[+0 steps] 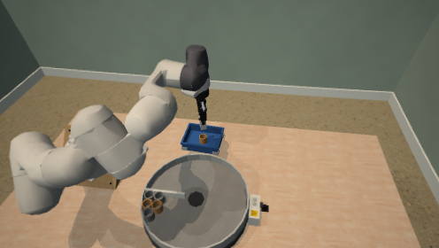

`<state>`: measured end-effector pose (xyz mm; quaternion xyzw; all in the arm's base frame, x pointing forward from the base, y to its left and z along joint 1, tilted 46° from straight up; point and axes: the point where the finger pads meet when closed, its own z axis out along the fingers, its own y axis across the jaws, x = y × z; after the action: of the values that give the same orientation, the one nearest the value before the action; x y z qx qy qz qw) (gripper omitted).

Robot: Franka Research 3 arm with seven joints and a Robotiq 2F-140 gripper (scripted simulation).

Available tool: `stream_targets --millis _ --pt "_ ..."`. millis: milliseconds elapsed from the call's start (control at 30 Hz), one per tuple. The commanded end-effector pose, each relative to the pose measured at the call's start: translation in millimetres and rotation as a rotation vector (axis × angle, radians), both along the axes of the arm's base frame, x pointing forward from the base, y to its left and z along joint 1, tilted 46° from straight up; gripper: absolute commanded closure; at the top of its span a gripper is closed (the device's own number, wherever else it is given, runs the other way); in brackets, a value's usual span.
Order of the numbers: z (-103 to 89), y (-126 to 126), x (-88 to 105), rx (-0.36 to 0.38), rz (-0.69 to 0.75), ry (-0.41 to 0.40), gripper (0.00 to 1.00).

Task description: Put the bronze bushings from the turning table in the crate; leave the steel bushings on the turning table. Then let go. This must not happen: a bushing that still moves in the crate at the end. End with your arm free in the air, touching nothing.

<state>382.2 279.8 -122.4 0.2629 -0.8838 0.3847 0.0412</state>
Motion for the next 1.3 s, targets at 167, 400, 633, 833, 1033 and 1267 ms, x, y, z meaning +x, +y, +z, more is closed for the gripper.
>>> stream_targets --millis 167,400,633,833,1033,1267 --pt "0.7 0.4 -1.4 -0.001 -0.001 0.005 0.90" --pt "0.7 0.4 -1.4 -0.001 -0.001 0.005 0.90" --pt "2.0 -0.7 -1.4 -0.001 0.001 0.007 0.90" --pt "9.8 -7.9 -2.0 -0.002 0.008 0.014 0.90" --pt "27.0 -25.5 -4.0 -0.005 0.024 0.030 0.90" --pt "51.1 -49.5 -6.6 -0.008 0.046 0.052 0.90"
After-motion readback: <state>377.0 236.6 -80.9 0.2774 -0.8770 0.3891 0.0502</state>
